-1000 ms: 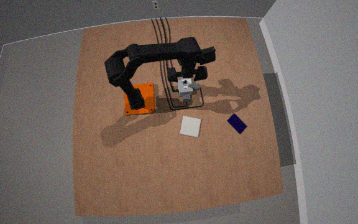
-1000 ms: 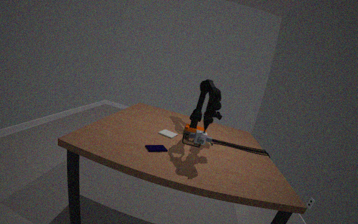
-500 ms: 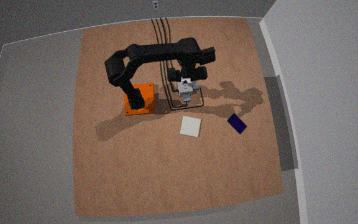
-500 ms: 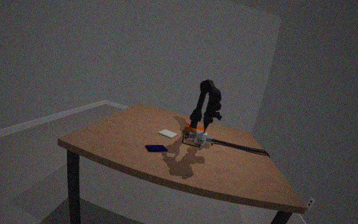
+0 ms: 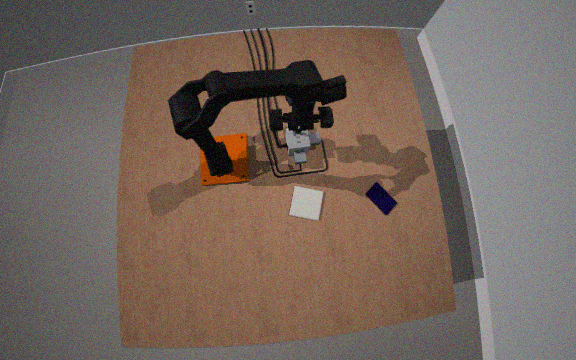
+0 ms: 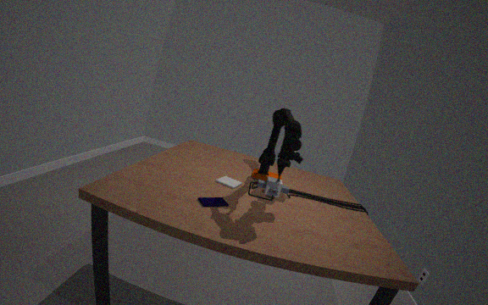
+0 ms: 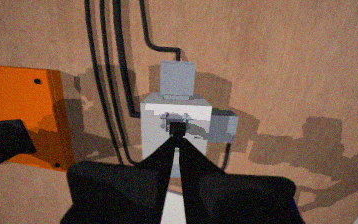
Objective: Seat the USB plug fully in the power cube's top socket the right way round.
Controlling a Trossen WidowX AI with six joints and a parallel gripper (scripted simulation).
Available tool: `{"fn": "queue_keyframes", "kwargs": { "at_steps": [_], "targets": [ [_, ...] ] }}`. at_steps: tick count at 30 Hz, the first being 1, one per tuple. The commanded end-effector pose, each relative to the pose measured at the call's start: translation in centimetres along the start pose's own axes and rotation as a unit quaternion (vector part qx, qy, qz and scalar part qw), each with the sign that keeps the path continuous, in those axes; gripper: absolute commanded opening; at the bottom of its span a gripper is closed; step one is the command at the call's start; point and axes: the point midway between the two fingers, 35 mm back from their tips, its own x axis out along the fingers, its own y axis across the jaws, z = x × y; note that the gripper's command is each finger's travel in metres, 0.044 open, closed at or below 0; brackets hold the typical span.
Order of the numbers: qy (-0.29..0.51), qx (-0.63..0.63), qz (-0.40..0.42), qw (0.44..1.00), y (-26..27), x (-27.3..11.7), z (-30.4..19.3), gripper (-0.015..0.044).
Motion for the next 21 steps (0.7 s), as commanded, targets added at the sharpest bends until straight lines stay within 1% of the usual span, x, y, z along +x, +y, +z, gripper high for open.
{"fn": "queue_keyframes", "kwargs": {
  "at_steps": [1,21],
  "targets": [
    [0.000,0.000,-0.001,1.000,-0.02,-0.02,0.00,0.0000],
    [0.000,0.000,0.000,1.000,0.01,-0.70,0.00,0.0000]
  ]
}}
